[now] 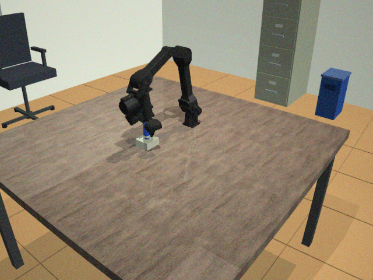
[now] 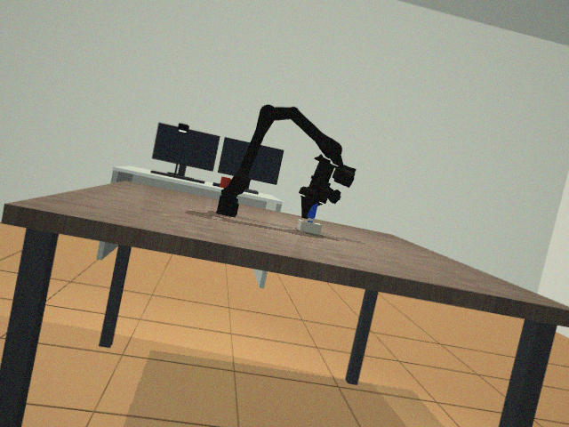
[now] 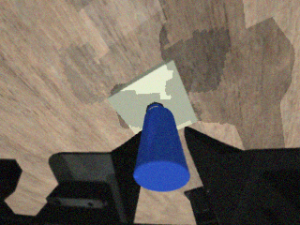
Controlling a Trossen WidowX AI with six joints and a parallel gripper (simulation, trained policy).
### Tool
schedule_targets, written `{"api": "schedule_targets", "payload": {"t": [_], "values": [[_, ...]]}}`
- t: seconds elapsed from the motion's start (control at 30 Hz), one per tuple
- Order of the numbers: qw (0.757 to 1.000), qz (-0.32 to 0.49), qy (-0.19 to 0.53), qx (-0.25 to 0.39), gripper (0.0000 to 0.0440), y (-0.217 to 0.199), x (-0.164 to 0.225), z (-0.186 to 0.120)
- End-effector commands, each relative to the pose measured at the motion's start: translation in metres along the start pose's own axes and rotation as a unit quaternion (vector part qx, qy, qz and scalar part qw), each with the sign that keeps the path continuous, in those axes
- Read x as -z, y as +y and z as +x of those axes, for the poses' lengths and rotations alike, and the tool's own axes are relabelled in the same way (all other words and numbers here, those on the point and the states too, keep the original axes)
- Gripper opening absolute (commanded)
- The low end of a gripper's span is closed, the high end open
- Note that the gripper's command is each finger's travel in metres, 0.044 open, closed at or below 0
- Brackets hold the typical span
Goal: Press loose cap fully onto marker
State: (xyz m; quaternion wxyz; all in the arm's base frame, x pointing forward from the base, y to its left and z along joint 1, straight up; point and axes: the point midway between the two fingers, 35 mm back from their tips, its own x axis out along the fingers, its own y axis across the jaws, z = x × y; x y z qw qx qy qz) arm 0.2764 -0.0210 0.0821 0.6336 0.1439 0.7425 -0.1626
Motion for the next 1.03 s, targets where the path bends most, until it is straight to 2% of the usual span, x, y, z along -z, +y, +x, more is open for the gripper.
{"api": "schedule_targets", "payload": {"t": [0.0, 0.27, 1.0], "values": [[1.0, -0.002, 0.012, 0.007, 0.0239, -0.007, 0.009, 0.003], [1.0, -0.012, 0.0, 0.001, 0.0437, -0.008, 0.015, -0.002], [0.995, -0.025, -0.089, -0.026, 0.044, -0.01, 0.012, -0.063]]}}
